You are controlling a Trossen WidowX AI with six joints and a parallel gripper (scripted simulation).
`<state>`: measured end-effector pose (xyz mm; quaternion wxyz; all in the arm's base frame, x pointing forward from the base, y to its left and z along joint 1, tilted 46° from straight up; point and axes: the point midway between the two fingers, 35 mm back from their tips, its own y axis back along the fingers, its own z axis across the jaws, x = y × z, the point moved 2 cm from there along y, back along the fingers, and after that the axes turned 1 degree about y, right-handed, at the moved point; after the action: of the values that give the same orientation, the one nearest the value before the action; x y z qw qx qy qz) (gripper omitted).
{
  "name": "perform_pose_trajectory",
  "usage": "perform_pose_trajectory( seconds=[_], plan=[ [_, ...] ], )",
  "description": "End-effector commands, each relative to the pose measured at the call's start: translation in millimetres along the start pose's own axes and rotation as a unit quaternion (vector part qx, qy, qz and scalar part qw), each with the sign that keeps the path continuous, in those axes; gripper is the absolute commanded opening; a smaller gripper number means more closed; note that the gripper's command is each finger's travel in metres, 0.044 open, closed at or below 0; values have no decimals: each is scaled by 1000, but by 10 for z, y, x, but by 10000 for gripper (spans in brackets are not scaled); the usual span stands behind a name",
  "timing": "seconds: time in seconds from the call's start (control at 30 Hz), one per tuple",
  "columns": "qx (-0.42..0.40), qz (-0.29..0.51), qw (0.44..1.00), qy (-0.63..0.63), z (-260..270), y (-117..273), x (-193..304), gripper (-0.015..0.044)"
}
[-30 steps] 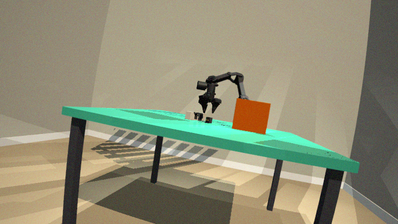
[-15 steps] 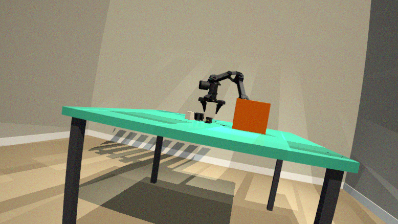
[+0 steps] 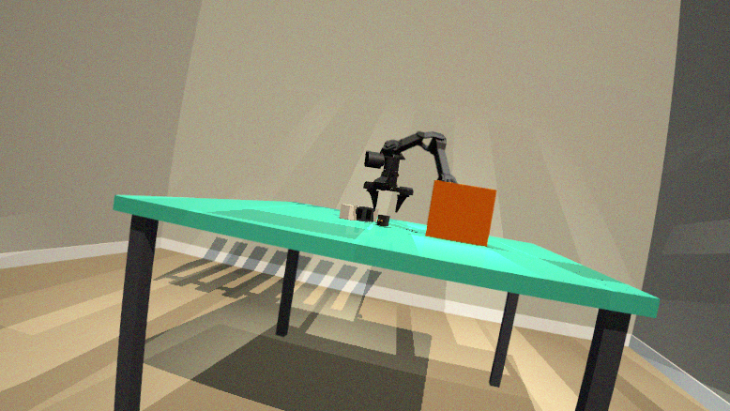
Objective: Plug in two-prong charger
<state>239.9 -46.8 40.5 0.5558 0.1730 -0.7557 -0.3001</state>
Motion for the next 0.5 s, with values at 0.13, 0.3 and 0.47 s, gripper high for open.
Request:
perform_pose_trajectory(
  seconds=[0.13,0.3,0.47],
  plan=[
    [1,2,1000,5,3,-99,-15,440],
    [1,1,1000,5,-1,-181,-24,440],
    [1,1,1000,5,-3,-263,-31,440]
  ],
)
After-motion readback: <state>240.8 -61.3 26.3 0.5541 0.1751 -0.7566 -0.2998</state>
